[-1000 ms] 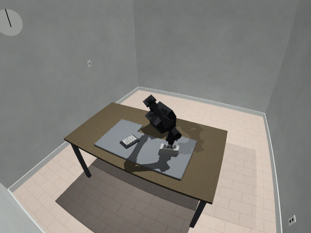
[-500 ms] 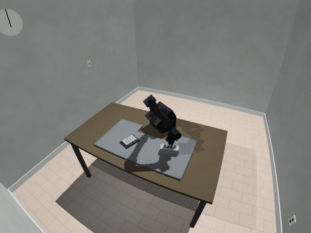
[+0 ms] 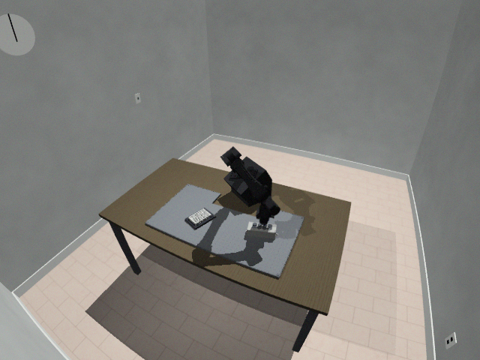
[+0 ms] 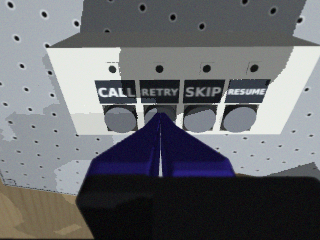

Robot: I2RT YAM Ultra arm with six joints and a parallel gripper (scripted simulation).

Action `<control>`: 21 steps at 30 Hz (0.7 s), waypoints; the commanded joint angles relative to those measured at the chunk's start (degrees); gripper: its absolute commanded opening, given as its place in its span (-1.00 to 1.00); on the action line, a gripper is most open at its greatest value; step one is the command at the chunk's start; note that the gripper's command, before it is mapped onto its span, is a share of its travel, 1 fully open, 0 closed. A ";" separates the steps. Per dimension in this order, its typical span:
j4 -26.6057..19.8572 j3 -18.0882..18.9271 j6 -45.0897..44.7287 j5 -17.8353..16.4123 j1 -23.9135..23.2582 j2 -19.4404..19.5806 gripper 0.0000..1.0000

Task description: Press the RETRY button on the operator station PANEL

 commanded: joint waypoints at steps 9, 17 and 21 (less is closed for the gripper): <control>1.39 -1.10 -0.65 -0.18 -0.29 1.14 -1.00; 1.73 -1.45 -0.82 0.19 -0.52 1.36 -1.00; 1.99 -1.47 -0.93 0.28 -0.71 1.50 -1.00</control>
